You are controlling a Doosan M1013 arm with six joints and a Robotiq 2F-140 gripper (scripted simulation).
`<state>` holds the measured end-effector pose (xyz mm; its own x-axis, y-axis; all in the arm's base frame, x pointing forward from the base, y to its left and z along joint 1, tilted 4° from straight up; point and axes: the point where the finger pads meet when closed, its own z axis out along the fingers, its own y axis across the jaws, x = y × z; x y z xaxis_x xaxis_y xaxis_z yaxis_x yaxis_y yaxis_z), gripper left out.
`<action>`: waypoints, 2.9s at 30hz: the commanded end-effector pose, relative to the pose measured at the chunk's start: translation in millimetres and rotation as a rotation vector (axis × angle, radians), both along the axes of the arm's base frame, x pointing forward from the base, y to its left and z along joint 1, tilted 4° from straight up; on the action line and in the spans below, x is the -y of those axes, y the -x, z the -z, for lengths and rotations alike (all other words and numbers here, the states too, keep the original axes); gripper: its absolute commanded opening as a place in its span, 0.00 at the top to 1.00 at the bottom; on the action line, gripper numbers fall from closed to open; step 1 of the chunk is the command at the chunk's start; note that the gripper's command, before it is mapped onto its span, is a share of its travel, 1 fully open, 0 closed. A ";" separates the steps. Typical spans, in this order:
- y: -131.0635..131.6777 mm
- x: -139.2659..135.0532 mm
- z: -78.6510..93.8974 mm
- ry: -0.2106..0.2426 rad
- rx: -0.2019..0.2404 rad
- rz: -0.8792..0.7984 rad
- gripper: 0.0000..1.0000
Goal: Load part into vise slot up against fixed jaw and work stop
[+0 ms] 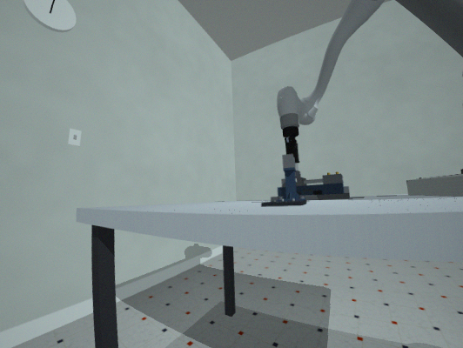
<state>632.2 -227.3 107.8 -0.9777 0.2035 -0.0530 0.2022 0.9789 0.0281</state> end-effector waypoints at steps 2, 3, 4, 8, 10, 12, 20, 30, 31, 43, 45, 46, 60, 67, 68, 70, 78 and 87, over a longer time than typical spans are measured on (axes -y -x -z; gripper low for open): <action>0.2 -4.2 3.8 -0.007 0.002 -0.003 1.00; 0.2 -4.2 3.8 -0.007 0.002 -0.003 1.00; 0.2 -4.2 3.8 -0.007 0.002 -0.003 1.00; 0.2 -4.2 3.8 -0.007 0.002 -0.003 1.00; 0.2 -4.2 3.8 -0.007 0.002 -0.003 1.00; 0.2 -4.2 3.8 -0.007 0.002 -0.003 1.00; 0.2 -4.2 4.1 -0.007 0.002 -0.003 1.00; 0.1 -4.2 5.7 -0.007 0.002 -0.003 1.00; 0.1 -4.2 5.7 -0.007 0.002 -0.003 1.00; 0.0 -4.3 9.0 -0.007 0.002 -0.002 1.00; -0.1 -4.3 9.7 -0.007 0.002 -0.002 1.00; -0.1 -4.3 10.0 -0.007 0.002 -0.002 1.00; -0.3 -4.5 14.8 -0.007 0.002 -0.002 1.00; -0.4 -4.5 16.7 -0.007 0.002 -0.002 1.00; -0.4 -4.5 17.1 -0.007 0.002 -0.002 1.00; -0.5 -4.5 17.8 -0.007 0.002 -0.002 1.00; -0.6 -4.6 20.3 -0.007 0.002 -0.002 1.00; -0.7 -4.6 21.9 -0.007 0.002 -0.002 1.00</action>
<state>633.2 -227.0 90.4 -0.9775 0.2042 -0.0531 0.2029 0.9788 0.0282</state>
